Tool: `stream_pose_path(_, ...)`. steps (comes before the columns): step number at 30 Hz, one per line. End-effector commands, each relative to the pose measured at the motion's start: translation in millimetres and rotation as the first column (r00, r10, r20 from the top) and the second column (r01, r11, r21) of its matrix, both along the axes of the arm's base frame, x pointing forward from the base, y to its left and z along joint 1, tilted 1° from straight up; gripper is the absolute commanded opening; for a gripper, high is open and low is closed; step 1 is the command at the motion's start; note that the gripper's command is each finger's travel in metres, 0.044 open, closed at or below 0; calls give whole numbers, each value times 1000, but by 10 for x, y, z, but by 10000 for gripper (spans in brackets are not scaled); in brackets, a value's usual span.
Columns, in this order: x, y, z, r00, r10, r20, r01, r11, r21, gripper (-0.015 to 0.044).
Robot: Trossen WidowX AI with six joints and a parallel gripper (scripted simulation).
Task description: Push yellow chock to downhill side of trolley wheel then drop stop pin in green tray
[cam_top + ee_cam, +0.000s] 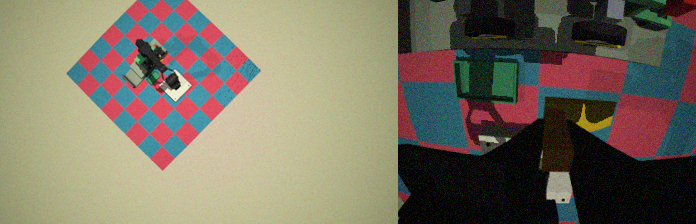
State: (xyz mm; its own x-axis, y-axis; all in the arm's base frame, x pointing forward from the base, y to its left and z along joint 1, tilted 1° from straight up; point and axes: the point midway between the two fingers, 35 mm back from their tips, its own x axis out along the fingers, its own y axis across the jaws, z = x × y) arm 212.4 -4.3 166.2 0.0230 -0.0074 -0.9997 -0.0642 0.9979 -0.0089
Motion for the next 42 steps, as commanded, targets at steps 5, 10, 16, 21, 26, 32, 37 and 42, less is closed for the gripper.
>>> stream_pose_path(5, 45, 241, -15, 1000, -6, -2, 6, 1000, -1, 0)
stream_pose_path(10, 70, 428, -17, 1000, -6, -2, 6, 1000, 0, 0)
stream_pose_path(16, 100, 649, -22, 1000, -6, -2, 6, 1000, 2, 0)
stream_pose_path(21, 128, 855, -27, 1000, -6, -2, 6, 1000, 4, 0)
stream_pose_path(26, 159, 1066, -34, 1000, -6, -2, 6, 1000, 6, 0)
stream_pose_path(32, 203, 1334, -47, 1000, -6, -2, 6, 1000, 8, 0)
stream_pose_path(37, 246, 1564, -66, 1000, -6, -1, 6, 1000, 10, 0)
stream_pose_path(42, 294, 1784, -99, 1000, -6, -1, 6, 1000, 12, 0)
